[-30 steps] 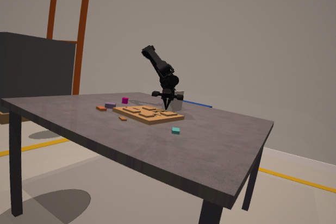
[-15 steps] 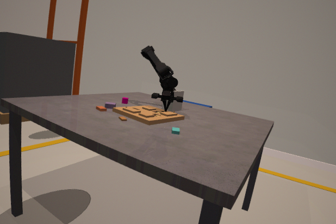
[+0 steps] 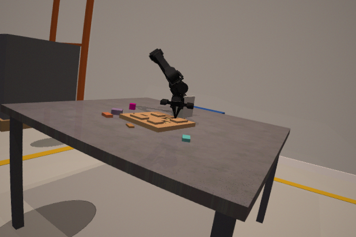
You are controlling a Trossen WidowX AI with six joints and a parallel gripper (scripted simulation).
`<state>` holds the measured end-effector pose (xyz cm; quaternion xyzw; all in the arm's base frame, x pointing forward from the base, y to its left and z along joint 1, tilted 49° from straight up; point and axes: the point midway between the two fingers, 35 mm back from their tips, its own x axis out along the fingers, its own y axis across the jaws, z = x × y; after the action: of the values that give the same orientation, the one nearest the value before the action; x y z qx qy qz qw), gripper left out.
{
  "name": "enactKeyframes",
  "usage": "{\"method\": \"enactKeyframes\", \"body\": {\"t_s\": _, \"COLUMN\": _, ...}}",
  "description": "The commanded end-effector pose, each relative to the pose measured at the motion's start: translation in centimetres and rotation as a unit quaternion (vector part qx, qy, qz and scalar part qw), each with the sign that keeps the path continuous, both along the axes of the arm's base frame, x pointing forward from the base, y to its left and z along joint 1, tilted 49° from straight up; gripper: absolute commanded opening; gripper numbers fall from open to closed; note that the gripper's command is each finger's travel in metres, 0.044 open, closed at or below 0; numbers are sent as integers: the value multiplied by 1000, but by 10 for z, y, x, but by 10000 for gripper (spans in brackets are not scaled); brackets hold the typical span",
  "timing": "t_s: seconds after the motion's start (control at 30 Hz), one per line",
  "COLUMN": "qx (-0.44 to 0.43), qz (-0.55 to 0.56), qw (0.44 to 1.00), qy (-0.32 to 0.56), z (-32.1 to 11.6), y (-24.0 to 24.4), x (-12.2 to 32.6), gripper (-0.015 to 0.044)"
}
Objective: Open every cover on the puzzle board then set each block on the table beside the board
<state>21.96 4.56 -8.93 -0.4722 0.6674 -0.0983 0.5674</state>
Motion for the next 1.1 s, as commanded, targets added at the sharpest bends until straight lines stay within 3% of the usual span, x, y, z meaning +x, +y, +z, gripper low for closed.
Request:
{"method": "enactKeyframes", "body": {"t_s": 0.0, "qx": -1, "qz": 1, "qw": 1000, "qy": 0, "z": -1, "y": -1, "x": 2, "gripper": 0}}
{"method": "enactKeyframes", "body": {"t_s": 0.47, "qx": 0, "qz": 1, "qw": 1000, "qy": 0, "z": 7, "y": 9, "x": 0, "gripper": 0}}
{"method": "enactKeyframes", "body": {"t_s": 0.67, "qx": 0, "qz": 2, "qw": 1000, "qy": 2, "z": 20, "y": 24, "x": -1, "gripper": 144}}
{"method": "enactKeyframes", "body": {"t_s": 1.07, "qx": 1, "qz": 1, "qw": 1000, "qy": 0, "z": 40, "y": 46, "x": -4, "gripper": 144}}
